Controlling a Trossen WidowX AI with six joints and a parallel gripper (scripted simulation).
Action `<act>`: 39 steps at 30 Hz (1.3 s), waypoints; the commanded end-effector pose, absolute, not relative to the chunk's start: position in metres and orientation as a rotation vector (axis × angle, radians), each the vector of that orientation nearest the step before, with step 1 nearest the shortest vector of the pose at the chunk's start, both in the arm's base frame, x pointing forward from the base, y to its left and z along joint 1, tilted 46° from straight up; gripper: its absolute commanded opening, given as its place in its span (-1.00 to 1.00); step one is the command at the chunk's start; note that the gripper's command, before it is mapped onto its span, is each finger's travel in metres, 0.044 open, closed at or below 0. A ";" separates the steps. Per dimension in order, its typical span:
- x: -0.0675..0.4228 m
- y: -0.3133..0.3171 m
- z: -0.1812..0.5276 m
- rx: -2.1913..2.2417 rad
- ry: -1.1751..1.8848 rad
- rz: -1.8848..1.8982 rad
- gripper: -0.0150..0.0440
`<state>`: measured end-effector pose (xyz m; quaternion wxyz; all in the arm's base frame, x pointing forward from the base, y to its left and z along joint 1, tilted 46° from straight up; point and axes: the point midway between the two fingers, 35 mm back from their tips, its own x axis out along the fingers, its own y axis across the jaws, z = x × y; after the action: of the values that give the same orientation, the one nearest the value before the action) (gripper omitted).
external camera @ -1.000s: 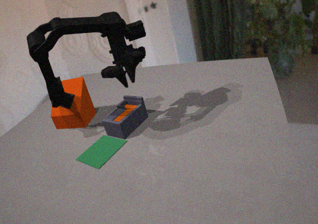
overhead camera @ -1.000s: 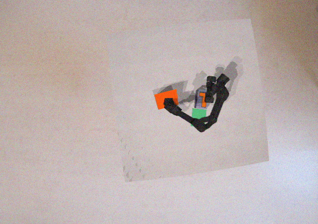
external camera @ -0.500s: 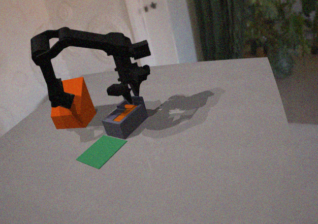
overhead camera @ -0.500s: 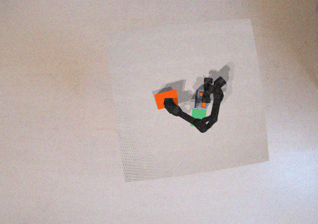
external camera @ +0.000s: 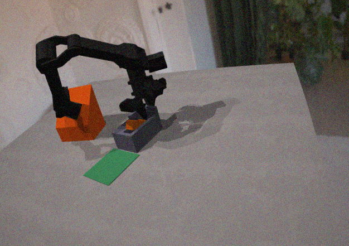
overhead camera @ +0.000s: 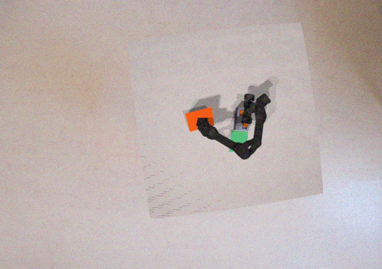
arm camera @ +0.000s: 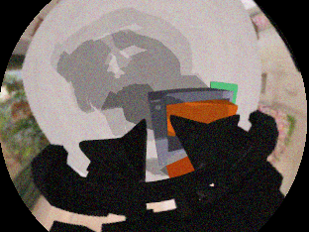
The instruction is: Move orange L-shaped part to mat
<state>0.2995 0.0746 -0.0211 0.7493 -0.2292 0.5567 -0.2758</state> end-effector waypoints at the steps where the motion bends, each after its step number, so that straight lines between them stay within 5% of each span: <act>1: 0.298 0.068 -0.028 -0.519 1.225 -0.603 0.12; 39: 0.295 0.097 -0.015 -0.517 1.227 -0.600 0.12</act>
<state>0.2950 0.0856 -0.0229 0.7423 -0.2401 0.5617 -0.2754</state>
